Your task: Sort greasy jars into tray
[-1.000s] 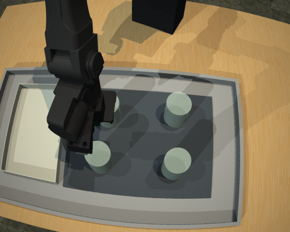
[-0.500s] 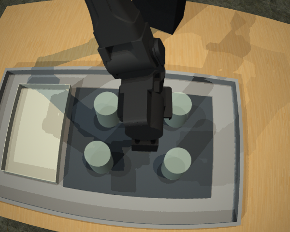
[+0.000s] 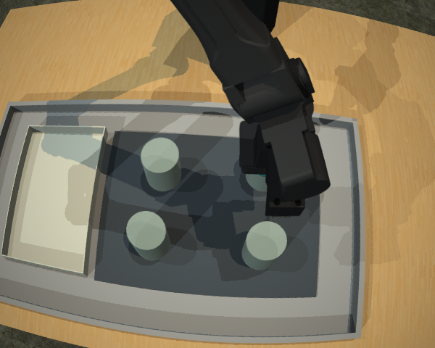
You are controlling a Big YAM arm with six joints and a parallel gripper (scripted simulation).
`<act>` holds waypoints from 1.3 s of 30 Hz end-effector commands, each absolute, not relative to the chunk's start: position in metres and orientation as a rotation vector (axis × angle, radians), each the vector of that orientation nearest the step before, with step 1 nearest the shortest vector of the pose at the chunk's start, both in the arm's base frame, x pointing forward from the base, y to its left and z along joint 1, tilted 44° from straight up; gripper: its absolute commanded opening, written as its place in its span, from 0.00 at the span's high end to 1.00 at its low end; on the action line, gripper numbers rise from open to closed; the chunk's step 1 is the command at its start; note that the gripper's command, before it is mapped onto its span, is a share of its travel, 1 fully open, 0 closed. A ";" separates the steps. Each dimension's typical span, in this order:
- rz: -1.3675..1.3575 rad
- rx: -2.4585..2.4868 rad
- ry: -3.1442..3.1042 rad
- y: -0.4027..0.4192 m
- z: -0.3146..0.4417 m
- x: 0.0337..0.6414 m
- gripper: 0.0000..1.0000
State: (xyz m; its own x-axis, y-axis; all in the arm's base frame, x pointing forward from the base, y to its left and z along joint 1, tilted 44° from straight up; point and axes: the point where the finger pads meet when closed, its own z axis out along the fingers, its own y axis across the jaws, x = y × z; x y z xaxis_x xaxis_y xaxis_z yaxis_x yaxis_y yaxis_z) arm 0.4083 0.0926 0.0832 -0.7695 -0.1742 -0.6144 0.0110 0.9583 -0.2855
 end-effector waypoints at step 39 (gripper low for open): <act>-0.340 -0.063 2.409 0.079 0.035 0.463 1.00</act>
State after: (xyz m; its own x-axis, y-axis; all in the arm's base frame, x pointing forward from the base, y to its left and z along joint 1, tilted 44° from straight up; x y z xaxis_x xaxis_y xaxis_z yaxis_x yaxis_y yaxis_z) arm 0.4579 0.0836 0.0353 -0.7622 -0.1383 -0.6324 0.0393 0.9652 -0.2584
